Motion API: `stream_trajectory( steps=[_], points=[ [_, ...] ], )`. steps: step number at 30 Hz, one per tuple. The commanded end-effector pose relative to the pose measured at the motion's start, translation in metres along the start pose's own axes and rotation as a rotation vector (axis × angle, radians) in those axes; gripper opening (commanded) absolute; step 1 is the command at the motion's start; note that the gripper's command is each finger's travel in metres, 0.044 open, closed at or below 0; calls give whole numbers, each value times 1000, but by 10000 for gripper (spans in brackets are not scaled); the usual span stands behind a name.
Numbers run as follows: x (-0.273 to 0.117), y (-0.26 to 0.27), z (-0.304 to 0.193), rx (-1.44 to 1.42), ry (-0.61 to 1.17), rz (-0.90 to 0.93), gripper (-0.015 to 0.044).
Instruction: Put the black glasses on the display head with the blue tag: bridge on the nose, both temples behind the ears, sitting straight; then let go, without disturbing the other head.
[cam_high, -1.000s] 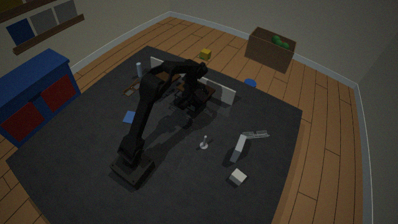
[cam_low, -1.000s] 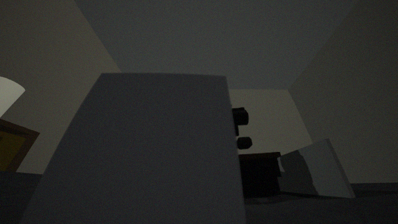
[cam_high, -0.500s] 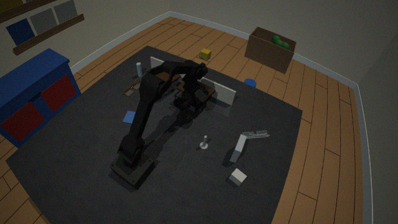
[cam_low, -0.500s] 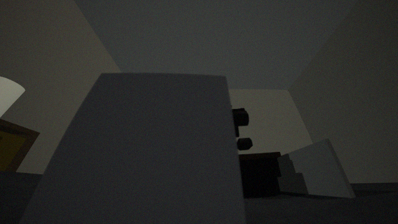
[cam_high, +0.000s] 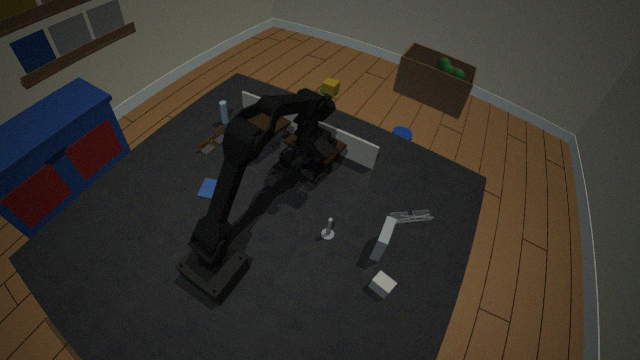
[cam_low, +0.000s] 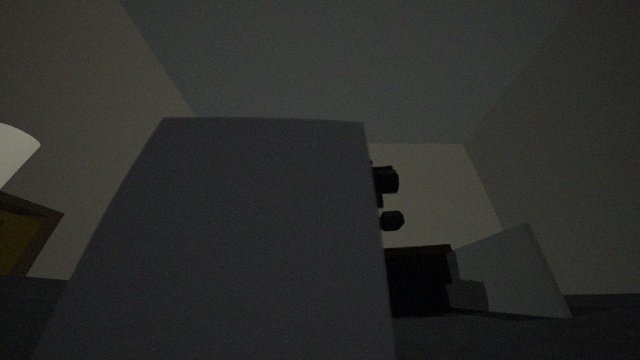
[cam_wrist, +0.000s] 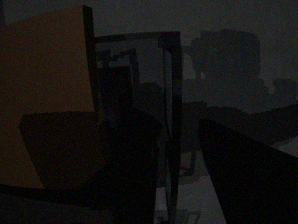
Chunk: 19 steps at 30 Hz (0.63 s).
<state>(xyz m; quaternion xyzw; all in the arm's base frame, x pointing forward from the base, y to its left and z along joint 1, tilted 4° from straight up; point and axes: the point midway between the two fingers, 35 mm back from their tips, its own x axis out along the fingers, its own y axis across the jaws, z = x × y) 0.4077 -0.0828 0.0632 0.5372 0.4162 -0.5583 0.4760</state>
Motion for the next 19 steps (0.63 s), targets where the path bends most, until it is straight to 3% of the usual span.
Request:
stream_trajectory(
  steps=[1, 18, 19],
  points=[
    [-6, -1, 0, 1, 3, -6, 107],
    [-23, -58, 0, 0, 3, -11, 107],
    [-22, -51, 0, -3, 0, -5, 134]
  ],
)
